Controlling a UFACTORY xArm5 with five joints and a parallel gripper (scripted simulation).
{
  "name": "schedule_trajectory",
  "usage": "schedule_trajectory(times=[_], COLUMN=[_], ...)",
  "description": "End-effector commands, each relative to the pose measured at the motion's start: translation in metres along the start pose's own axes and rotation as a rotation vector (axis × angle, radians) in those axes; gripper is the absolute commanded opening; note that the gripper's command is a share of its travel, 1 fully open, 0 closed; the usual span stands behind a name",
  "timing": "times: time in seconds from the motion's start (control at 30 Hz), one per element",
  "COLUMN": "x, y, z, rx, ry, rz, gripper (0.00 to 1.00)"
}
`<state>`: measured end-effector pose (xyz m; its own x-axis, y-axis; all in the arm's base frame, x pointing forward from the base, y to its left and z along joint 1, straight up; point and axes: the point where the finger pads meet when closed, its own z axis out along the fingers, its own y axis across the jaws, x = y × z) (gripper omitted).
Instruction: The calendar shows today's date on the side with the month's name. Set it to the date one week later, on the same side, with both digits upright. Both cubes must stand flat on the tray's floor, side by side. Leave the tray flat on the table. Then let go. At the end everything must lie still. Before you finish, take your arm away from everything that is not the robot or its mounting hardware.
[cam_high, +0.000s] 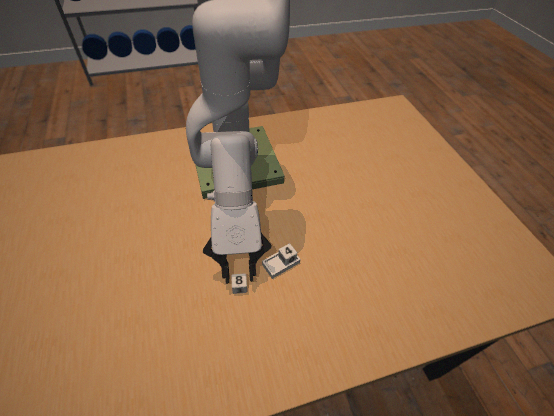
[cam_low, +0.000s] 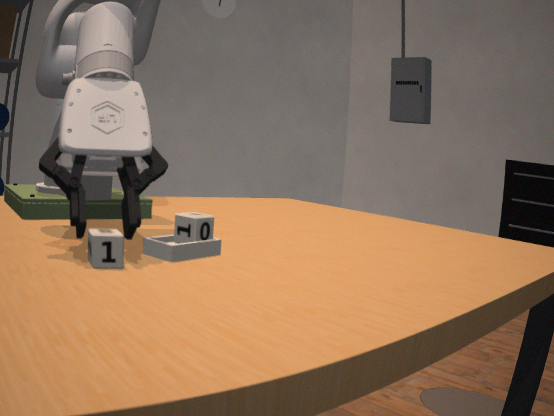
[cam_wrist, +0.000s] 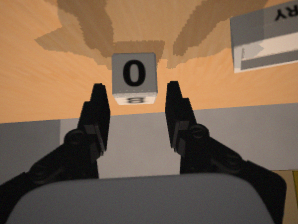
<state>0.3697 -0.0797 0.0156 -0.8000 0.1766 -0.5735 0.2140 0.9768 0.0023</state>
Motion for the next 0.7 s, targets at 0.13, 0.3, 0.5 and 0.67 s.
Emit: schedule_trajectory(times=[0.13, 0.3, 0.5, 0.67], x=[0.0031, 0.0051, 0.0059, 0.0059], y=[0.0, -0.0001, -0.0001, -0.0001], z=[0.0064, 0.0092, 0.0103, 0.0104], rx=[0.0, 0.0, 0.0, 0.0], ry=[-0.004, -0.004, -0.004, -0.004], rz=[0.0, 0.0, 0.0, 0.0], gripper=[0.49, 0.49, 0.49, 0.49])
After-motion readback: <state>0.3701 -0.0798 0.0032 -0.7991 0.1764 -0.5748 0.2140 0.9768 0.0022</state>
